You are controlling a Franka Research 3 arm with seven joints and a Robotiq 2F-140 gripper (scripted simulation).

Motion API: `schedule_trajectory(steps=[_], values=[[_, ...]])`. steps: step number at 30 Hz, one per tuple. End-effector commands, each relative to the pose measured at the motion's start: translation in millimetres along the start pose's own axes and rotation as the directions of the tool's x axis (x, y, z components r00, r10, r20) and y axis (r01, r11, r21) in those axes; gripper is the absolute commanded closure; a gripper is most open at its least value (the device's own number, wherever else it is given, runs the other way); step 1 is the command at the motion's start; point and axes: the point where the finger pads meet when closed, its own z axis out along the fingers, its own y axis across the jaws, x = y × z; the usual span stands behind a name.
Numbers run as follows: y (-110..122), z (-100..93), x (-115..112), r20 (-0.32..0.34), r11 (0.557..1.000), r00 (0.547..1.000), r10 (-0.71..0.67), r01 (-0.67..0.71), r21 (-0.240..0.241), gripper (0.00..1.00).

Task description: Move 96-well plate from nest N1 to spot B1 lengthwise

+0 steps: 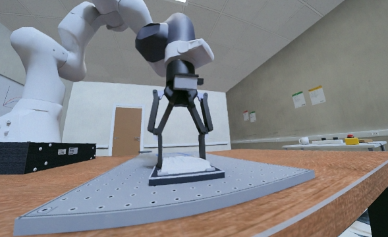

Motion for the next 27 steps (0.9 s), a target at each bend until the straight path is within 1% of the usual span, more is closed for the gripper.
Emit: schedule_trajectory(steps=[1, 15, 27], values=[[-0.1, 1.1, 0.0, 0.001, 1.000, 1.000, -0.001, 0.001, 0.000, 0.37], [-0.1, 0.3, 0.0, 0.001, 1.000, 1.000, -0.001, 0.001, 0.000, 0.40], [-0.1, 0.3, 0.0, 0.001, 1.000, 1.000, -0.001, 0.001, 0.000, 0.40]])
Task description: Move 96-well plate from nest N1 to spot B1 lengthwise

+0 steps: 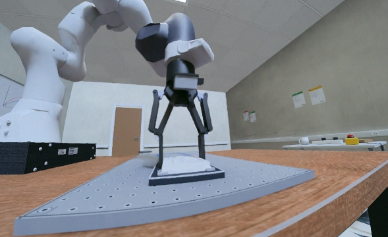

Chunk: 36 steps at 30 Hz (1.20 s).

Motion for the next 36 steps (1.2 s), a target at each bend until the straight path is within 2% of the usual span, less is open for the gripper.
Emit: schedule_trajectory(steps=[1, 9, 36], values=[[0.3, 0.7, -0.1, 0.001, 1.000, 1.000, -0.001, 0.001, -0.001, 0.40], [0.3, -6.0, 0.0, 0.001, 1.000, 1.000, -0.001, 0.001, -0.001, 0.40], [0.3, -47.7, 0.0, 0.001, 1.000, 1.000, -0.001, 0.001, -0.001, 0.40]])
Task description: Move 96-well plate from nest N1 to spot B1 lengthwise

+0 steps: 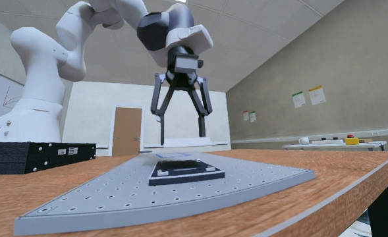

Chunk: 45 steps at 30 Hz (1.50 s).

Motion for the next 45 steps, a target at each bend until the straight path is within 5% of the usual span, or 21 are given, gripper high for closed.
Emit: schedule_trajectory(steps=[1, 33, 39, 45], values=[[3.3, -5.1, -1.1, 0.001, 1.000, 1.000, 0.004, -0.004, -0.010, 0.40], [3.2, -17.6, -1.0, 0.001, 1.000, 1.000, 0.004, -0.004, -0.010, 0.40], [3.4, -17.0, -21.0, 0.003, 0.981, 0.981, -0.195, 0.195, -0.010, 0.40], [3.5, -16.6, -34.4, 0.004, 0.976, 0.977, -0.215, 0.215, -0.010, 0.40]])
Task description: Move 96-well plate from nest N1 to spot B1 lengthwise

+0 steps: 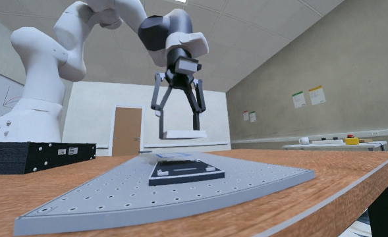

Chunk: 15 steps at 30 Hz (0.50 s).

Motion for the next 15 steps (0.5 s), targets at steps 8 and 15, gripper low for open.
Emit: schedule_trajectory(steps=[8, 15], values=[[-5.6, 0.2, -32.5, -0.001, 0.998, 0.998, -0.067, 0.067, 0.005, 0.40], [-7.9, 0.7, -49.0, -0.001, 0.998, 0.998, -0.067, 0.067, 0.005, 0.40]])
